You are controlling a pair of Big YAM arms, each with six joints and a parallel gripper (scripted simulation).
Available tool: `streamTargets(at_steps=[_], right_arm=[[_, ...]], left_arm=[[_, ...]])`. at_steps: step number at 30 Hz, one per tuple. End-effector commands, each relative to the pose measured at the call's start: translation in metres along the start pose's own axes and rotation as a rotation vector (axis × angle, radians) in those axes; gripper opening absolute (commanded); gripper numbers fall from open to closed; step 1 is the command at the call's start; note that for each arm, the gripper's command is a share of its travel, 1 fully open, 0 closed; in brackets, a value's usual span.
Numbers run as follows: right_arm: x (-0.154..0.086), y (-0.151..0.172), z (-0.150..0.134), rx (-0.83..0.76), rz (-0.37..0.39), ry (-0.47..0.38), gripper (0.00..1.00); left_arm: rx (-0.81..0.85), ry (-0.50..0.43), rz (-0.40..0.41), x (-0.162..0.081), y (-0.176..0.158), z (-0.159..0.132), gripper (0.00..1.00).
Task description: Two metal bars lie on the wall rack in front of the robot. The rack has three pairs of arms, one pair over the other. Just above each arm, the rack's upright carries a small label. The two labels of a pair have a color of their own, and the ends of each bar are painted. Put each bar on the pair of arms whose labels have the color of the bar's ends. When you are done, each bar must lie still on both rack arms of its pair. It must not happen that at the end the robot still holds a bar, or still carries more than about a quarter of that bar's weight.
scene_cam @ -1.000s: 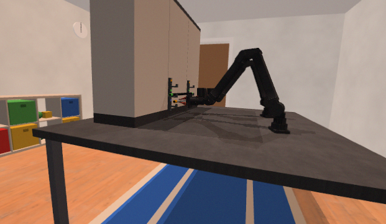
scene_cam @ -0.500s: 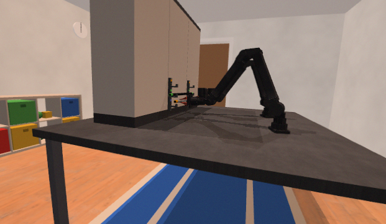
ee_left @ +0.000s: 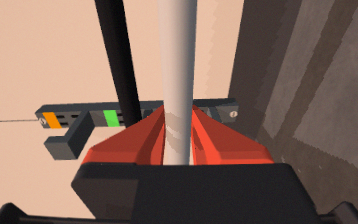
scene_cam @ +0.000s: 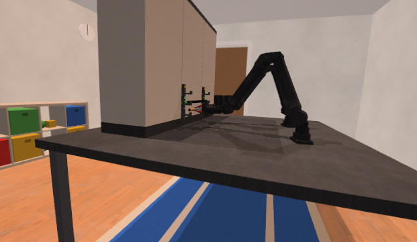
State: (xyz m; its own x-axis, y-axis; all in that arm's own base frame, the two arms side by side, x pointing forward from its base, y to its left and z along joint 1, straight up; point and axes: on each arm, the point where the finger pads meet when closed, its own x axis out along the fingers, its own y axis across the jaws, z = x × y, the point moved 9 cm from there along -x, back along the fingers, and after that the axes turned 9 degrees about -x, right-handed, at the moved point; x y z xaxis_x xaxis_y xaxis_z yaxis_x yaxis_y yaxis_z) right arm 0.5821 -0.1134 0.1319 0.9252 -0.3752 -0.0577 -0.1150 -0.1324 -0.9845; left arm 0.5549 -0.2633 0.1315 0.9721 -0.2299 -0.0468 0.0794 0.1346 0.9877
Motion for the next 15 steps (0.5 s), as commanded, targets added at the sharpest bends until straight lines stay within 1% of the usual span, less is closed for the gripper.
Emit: streamTargets(at_steps=[1,15], right_arm=[[0.0006,-0.0317,-0.0090,0.008,-0.079,0.030,0.00],[-0.0021,-0.0308,-0.0092,0.008,-0.079,0.030,0.00]], left_arm=[[-0.018,0.007,0.110,-0.0003,0.0464,0.0006,0.00],[-0.018,0.008,0.110,-0.0065,0.0445,0.0007,0.00]])
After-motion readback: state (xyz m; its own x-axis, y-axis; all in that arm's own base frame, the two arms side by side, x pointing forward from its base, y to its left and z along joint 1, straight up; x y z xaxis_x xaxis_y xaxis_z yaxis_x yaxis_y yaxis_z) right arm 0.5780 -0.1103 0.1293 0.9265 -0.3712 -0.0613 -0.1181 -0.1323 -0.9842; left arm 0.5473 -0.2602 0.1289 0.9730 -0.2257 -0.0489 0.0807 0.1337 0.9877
